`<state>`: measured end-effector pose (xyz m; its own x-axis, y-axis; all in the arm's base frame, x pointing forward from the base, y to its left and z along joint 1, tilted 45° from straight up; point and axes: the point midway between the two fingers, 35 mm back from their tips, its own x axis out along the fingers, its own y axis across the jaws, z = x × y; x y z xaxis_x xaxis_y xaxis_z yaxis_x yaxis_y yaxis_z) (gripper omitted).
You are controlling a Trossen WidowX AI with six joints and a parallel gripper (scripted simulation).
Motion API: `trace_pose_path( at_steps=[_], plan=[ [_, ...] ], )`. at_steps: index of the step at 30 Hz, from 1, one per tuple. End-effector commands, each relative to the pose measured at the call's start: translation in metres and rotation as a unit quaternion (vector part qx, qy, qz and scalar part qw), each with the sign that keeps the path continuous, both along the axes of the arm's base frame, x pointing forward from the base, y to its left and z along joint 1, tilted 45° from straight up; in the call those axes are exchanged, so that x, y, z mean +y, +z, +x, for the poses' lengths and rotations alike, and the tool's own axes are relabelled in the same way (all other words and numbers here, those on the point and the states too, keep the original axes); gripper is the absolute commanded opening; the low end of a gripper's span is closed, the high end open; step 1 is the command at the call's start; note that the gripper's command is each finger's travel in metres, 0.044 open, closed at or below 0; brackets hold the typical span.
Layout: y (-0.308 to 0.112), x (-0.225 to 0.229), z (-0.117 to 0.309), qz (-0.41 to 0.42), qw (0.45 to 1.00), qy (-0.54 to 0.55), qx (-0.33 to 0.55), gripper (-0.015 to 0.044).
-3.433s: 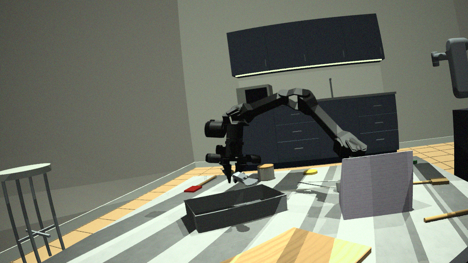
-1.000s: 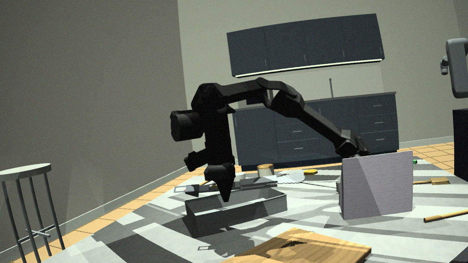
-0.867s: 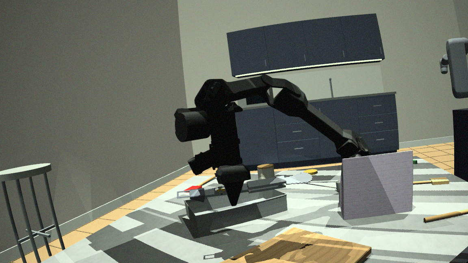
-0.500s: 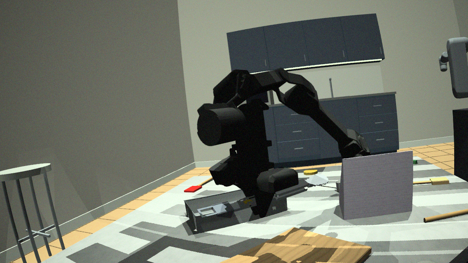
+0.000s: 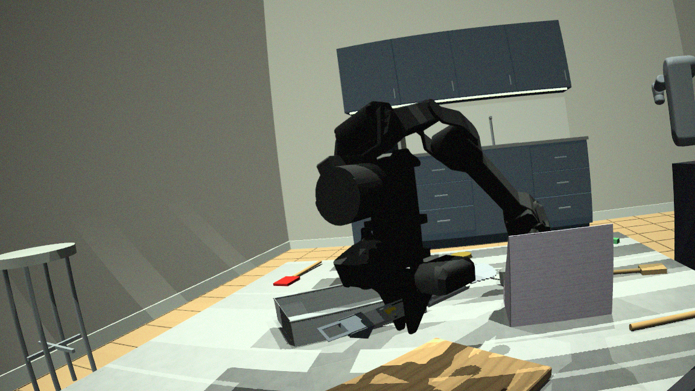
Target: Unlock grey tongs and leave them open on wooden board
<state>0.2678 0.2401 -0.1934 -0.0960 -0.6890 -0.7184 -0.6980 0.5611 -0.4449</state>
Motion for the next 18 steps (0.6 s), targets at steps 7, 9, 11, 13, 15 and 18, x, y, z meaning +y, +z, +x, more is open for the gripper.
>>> trace_pose_path(
  at_steps=[7, 9, 11, 13, 15, 18],
  plan=[
    [-0.006, 0.012, 0.003, 0.046, 0.998, 0.024, -0.023, -0.0150],
    [-0.007, 0.014, 0.004, 0.057, 0.997, 0.030, -0.030, -0.0150],
    [-0.008, 0.017, 0.005, 0.068, 0.996, 0.036, -0.037, -0.0150],
    [-0.010, 0.019, 0.005, 0.080, 0.995, 0.042, -0.044, -0.0150],
    [-0.011, 0.021, 0.006, 0.091, 0.993, 0.048, -0.051, -0.0150],
    [-0.012, 0.025, 0.007, 0.107, 0.991, 0.057, -0.062, -0.0150]
  ],
)
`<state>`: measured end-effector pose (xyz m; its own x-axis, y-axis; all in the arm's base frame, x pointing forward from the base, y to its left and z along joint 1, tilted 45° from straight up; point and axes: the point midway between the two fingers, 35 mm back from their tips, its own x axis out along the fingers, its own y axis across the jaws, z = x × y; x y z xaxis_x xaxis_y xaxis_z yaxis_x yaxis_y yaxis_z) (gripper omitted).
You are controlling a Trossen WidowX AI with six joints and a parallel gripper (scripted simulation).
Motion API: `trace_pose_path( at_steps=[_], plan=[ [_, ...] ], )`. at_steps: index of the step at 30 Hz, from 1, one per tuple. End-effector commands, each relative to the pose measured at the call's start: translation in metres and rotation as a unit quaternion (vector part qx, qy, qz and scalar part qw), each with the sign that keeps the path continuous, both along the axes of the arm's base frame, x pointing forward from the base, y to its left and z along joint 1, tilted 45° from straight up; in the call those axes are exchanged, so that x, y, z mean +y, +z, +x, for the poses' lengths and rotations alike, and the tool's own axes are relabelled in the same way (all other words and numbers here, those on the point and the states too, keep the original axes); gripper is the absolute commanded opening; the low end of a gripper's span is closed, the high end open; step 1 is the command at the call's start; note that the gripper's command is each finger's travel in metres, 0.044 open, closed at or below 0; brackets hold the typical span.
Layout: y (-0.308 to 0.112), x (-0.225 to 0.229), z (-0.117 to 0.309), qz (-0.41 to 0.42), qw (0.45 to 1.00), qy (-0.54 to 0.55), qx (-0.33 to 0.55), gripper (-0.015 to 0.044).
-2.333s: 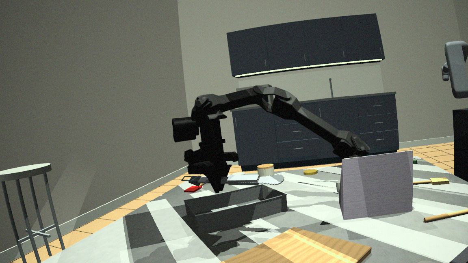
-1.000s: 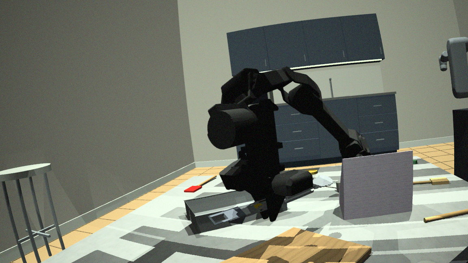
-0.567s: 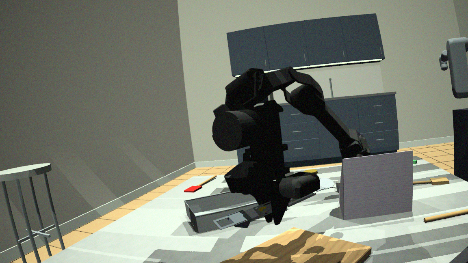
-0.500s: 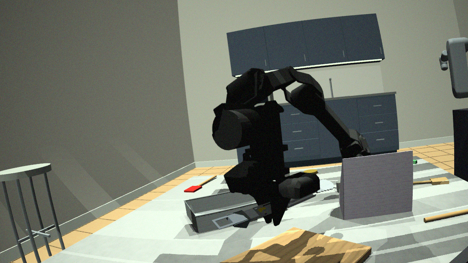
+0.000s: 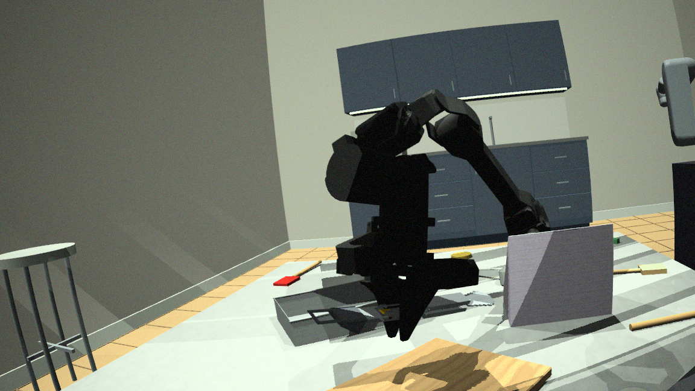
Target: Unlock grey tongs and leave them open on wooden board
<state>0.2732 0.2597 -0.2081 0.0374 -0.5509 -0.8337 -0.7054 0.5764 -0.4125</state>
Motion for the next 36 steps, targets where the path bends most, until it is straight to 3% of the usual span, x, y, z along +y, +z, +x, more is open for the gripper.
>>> trace_pose_path(
  at_steps=[1, 36],
  plan=[
    [0.003, 0.006, 0.002, 0.023, 0.999, 0.016, -0.016, -0.0150],
    [0.025, 0.032, 0.000, 0.200, 0.960, 0.123, -0.151, -0.0150]
  ],
)
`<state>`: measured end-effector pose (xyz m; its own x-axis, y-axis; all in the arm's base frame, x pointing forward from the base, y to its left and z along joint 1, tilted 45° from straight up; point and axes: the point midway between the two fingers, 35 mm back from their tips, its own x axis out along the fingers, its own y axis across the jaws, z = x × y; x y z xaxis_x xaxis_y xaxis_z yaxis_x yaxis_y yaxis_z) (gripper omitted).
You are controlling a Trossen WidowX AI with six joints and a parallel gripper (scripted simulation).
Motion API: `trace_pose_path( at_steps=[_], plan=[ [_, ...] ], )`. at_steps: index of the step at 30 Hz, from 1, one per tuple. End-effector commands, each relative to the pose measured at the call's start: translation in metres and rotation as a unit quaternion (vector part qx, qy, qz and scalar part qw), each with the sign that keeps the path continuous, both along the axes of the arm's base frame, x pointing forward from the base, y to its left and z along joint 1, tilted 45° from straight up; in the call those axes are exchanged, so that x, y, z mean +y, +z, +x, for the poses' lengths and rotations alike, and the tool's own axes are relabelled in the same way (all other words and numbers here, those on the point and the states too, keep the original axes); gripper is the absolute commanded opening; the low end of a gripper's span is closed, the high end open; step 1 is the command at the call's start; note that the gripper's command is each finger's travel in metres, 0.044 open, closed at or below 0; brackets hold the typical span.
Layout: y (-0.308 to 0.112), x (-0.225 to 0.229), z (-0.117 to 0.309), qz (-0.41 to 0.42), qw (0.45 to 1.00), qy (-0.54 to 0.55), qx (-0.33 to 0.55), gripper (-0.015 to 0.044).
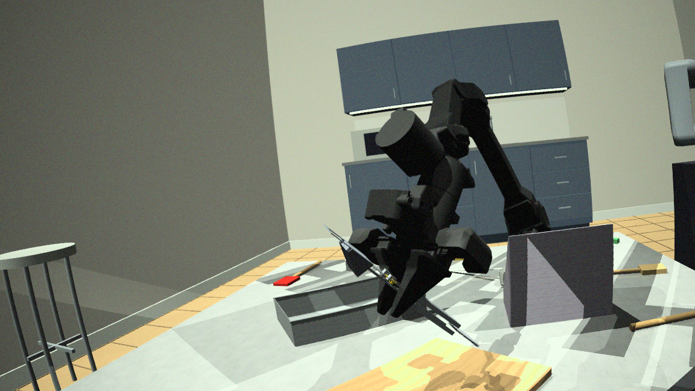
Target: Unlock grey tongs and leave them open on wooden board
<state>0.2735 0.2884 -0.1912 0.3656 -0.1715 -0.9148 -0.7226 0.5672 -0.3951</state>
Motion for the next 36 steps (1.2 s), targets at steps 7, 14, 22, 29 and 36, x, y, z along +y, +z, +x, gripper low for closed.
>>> trace_pose_path(
  at_steps=[7, 14, 22, 29, 36],
  plan=[
    [0.020, 0.005, -0.003, 0.050, 0.997, 0.033, -0.046, -0.0150],
    [0.034, 0.005, -0.007, 0.083, 0.992, 0.054, -0.077, -0.0150],
    [0.053, 0.003, -0.013, 0.120, 0.983, 0.076, -0.113, -0.0150],
    [0.071, -0.001, -0.020, 0.151, 0.973, 0.094, -0.146, -0.0150],
    [0.075, -0.002, -0.021, 0.157, 0.971, 0.097, -0.152, -0.0150]
  ],
)
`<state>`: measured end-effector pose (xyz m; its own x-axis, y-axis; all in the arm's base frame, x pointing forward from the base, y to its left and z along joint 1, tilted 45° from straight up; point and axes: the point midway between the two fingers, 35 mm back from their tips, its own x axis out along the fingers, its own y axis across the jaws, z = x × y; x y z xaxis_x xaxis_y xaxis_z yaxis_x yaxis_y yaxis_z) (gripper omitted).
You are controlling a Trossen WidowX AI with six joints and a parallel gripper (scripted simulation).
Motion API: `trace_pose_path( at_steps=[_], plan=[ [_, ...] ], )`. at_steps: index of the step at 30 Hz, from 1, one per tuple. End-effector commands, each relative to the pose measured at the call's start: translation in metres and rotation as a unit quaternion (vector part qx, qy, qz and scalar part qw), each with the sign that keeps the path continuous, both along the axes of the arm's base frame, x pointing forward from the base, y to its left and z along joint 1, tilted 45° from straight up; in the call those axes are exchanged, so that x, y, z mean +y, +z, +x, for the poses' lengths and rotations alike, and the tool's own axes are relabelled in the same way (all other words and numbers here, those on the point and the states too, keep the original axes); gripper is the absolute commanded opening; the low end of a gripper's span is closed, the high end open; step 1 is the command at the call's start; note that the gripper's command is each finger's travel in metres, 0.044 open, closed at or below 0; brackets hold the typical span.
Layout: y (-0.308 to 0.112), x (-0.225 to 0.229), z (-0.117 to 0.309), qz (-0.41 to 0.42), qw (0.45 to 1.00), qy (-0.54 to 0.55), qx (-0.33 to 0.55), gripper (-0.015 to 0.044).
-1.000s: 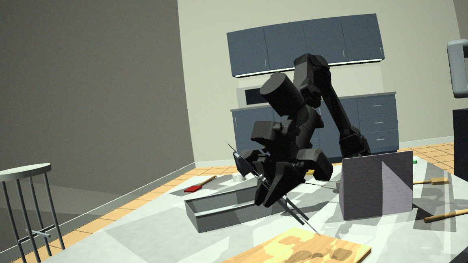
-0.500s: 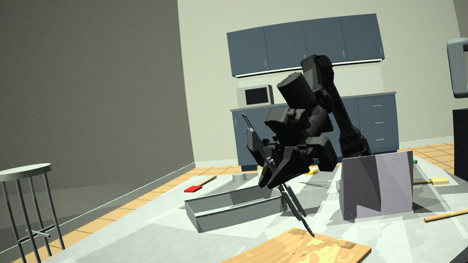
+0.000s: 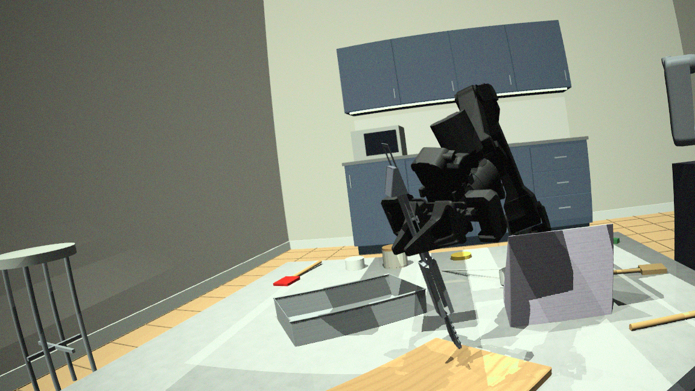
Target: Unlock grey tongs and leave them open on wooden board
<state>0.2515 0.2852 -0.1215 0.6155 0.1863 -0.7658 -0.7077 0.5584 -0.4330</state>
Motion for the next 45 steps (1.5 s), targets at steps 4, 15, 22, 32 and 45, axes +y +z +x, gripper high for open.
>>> trace_pose_path(
  at_steps=[4, 15, 22, 32, 45],
  plan=[
    [0.005, 0.001, 0.001, 0.005, 1.000, 0.003, -0.007, -0.0150],
    [0.005, 0.001, 0.001, 0.005, 1.000, 0.003, -0.007, -0.0150],
    [0.005, 0.001, 0.001, 0.005, 1.000, 0.003, -0.007, -0.0150],
    [0.005, 0.001, 0.001, 0.005, 1.000, 0.003, -0.007, -0.0150],
    [-0.018, 0.007, 0.009, -0.035, 0.999, -0.020, 0.034, -0.0150]
  ],
)
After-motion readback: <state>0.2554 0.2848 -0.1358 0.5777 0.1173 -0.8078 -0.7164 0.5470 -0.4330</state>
